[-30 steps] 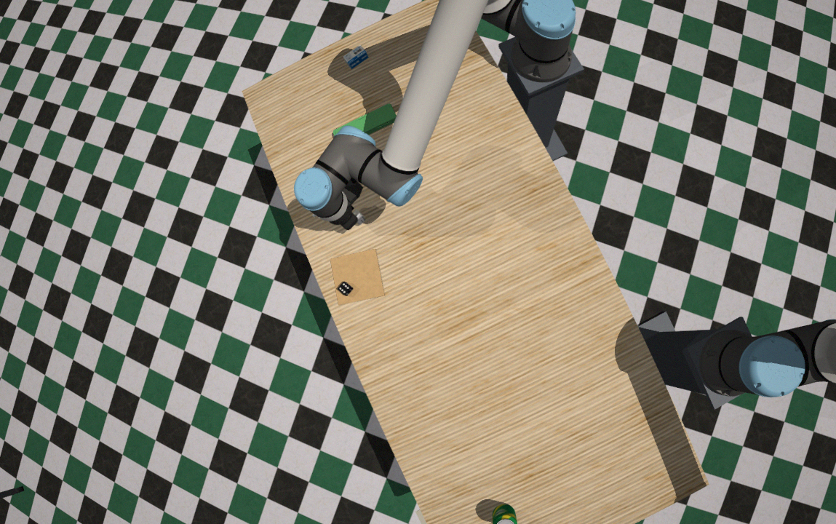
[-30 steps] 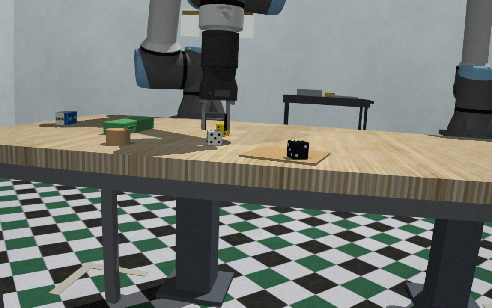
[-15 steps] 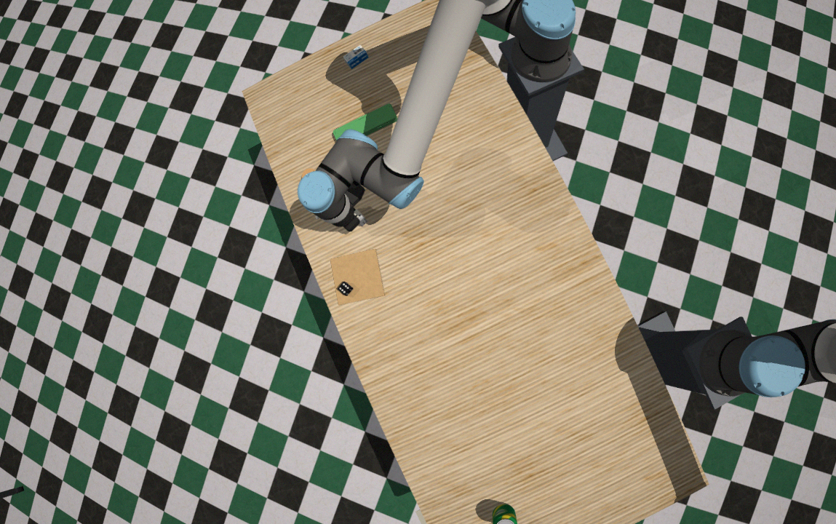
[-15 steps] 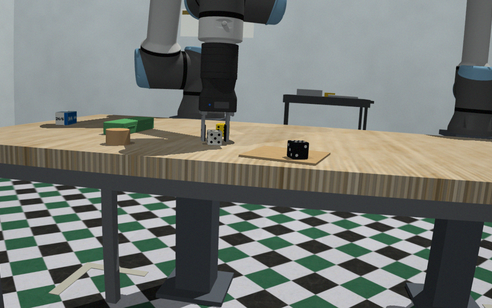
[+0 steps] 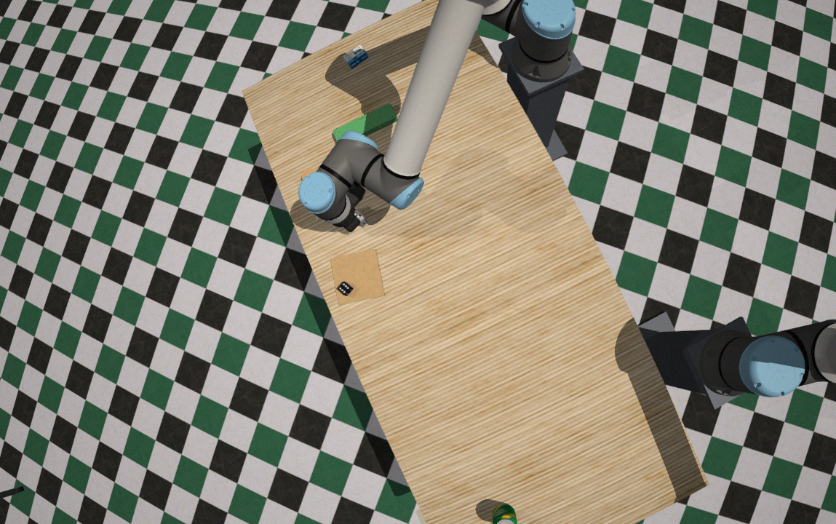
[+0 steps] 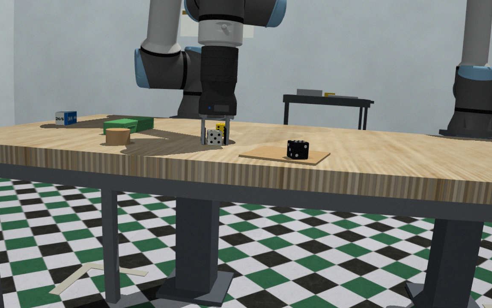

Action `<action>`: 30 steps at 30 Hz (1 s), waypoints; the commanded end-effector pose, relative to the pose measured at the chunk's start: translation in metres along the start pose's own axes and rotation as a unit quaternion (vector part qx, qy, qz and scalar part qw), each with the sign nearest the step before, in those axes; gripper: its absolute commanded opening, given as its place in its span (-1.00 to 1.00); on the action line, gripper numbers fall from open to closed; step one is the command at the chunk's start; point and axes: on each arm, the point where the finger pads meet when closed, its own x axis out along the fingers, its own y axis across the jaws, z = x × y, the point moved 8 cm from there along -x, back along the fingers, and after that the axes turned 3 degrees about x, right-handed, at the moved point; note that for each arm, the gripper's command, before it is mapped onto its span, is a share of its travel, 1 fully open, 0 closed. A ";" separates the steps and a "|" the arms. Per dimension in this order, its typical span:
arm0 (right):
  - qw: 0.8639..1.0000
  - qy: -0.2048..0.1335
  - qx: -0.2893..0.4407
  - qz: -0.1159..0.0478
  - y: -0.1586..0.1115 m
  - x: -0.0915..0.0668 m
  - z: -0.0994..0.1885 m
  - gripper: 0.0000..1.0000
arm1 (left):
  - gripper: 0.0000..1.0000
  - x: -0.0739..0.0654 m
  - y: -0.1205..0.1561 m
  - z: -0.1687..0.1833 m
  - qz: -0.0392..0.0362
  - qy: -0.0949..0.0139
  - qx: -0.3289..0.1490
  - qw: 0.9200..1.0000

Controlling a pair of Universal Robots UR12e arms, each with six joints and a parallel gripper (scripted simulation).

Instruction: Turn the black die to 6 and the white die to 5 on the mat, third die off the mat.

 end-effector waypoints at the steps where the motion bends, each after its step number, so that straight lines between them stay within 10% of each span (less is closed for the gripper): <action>1: 1.000 -0.001 0.000 0.000 0.000 -0.001 0.001 0.74 | 1.00 -0.001 0.000 0.000 0.000 -0.001 0.000 1.000; 8: 1.000 -0.001 0.000 0.000 0.000 -0.001 0.001 0.74 | 1.00 -0.001 0.000 0.000 0.000 -0.001 0.000 1.000; 9: 1.000 -0.001 0.000 0.000 0.000 -0.001 0.001 0.14 | 1.00 -0.001 0.000 0.000 0.000 -0.001 0.000 1.000; 30: 1.000 -0.001 0.000 0.000 0.000 -0.001 0.001 0.14 | 1.00 -0.001 0.000 0.000 0.000 -0.001 0.000 1.000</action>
